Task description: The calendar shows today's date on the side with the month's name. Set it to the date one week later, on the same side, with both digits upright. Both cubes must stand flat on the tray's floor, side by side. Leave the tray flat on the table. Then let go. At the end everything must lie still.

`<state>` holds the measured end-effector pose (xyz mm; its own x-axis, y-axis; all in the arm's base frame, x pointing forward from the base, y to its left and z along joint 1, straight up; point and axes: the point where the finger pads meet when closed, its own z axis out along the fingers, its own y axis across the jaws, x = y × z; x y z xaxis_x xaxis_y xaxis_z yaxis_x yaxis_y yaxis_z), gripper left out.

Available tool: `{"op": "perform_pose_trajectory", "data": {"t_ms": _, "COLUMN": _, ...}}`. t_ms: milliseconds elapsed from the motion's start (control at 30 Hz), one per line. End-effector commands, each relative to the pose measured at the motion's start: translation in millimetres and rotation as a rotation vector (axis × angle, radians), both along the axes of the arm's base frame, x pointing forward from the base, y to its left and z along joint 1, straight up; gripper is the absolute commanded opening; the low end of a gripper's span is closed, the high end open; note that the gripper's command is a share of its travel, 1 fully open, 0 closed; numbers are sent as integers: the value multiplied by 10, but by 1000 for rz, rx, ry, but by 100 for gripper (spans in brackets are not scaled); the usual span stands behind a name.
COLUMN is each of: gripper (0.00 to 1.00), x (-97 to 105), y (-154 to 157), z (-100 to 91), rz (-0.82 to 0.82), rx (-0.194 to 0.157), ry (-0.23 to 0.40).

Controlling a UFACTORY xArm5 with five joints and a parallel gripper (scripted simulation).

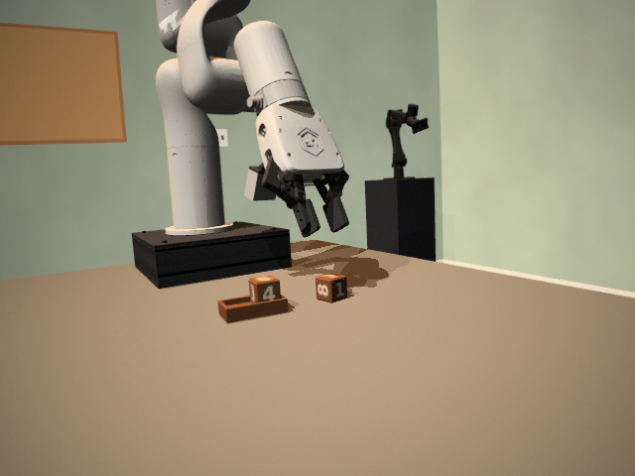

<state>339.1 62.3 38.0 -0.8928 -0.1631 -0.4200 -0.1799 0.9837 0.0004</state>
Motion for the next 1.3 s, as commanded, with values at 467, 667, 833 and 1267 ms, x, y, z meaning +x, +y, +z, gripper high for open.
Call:
{"op": "perform_pose_trajectory", "data": {"t_ms": 467, "gripper": 47, "x": 0, "y": 0, "z": -26, "rz": 0, "rx": 29, "ry": -156}}
{"op": "perform_pose_trajectory", "data": {"t_ms": 667, "gripper": 47, "x": -10, "y": -2, "z": -22, "rz": 0, "rx": 32, "ry": -176}}
{"op": "perform_pose_trajectory", "data": {"t_ms": 833, "gripper": 47, "x": -10, "y": -2, "z": -22, "rz": 0, "rx": 32, "ry": -176}}
{"op": "perform_pose_trajectory", "data": {"t_ms": 1267, "gripper": 47, "x": -10, "y": -2, "z": -28, "rz": 0, "rx": 32, "ry": -176}}
